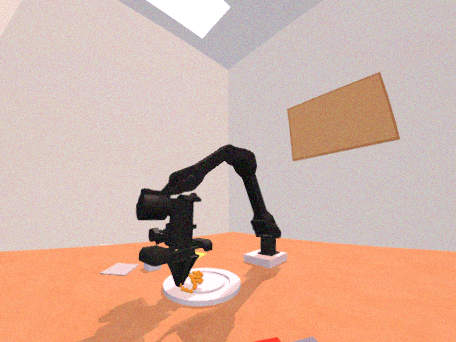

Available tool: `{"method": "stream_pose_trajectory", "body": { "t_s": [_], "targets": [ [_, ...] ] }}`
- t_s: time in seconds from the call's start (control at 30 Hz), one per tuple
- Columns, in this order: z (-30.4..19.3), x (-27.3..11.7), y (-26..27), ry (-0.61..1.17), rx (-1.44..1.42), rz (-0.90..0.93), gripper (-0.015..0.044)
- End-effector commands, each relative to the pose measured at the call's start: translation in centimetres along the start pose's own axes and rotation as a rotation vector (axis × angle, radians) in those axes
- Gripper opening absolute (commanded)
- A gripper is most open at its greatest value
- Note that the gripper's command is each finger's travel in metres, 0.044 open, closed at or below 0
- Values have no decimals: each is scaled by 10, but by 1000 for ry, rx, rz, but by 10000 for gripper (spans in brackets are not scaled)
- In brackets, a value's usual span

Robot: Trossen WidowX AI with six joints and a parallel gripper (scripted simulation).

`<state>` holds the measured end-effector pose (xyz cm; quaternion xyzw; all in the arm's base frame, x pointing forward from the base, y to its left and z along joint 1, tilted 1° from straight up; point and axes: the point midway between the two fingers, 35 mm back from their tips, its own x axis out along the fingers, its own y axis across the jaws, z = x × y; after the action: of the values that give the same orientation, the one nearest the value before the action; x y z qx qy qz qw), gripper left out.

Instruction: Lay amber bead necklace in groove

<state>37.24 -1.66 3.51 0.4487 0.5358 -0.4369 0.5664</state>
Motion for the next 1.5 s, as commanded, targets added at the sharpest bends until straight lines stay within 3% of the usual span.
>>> {"method": "stream_pose_trajectory", "body": {
  "t_s": [0.0, 0.57, 1.47],
  "targets": [
    [0, 4, -2, 4, 3, -8, 0],
    [0, 0, -1, 1, 0, -4, 440],
    [0, 0, -1, 1, 0, -4, 440]
  ]
}}
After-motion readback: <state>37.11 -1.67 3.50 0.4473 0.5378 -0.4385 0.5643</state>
